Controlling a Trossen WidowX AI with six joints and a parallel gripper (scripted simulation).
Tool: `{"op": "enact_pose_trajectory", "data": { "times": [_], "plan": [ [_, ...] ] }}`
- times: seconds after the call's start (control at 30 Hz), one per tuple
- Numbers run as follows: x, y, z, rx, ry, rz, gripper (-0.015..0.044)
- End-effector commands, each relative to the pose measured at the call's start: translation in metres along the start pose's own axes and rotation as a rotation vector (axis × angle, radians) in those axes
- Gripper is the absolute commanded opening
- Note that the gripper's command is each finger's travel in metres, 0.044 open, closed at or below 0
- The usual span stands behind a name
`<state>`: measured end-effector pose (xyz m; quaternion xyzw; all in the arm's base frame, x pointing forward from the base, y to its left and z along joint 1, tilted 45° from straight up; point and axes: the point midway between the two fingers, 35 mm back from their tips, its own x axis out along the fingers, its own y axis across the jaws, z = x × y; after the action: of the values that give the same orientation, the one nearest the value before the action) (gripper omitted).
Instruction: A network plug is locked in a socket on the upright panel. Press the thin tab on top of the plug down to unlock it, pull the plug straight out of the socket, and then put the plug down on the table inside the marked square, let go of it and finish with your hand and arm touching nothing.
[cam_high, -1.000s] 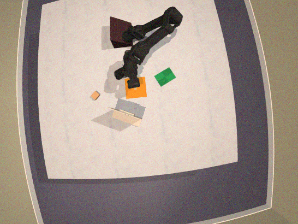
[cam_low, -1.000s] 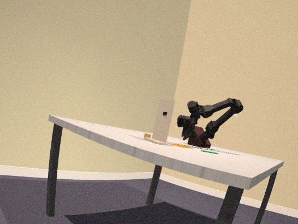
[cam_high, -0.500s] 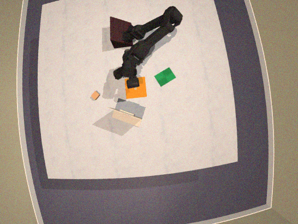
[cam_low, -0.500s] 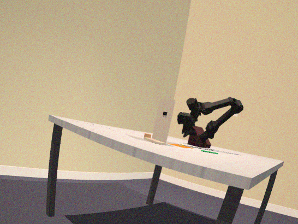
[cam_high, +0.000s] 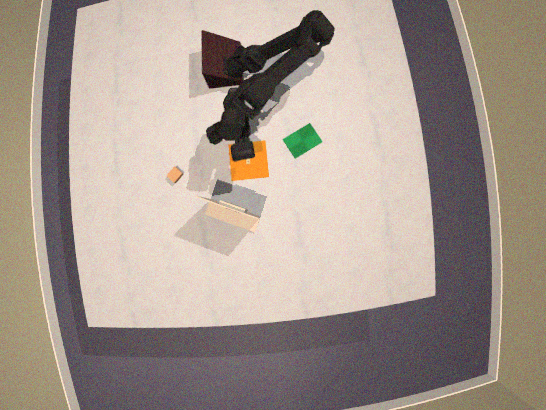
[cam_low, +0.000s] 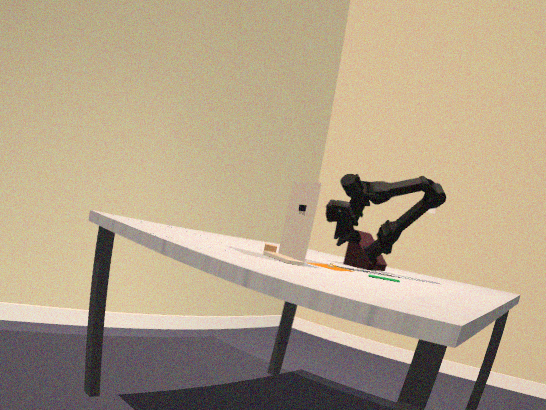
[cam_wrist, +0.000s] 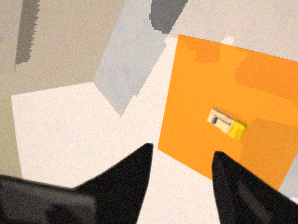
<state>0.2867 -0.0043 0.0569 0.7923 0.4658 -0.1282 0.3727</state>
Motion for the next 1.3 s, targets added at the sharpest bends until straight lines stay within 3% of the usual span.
{"op": "enact_pose_trajectory", "data": {
  "times": [0.0, 1.27],
  "plan": [
    [-0.005, 0.004, -0.001, -0.005, 0.004, 0.003, 0.0156],
    [-0.052, 0.034, 0.0, 0.0, 0.0, 0.002, 0.0156]
  ]
}}
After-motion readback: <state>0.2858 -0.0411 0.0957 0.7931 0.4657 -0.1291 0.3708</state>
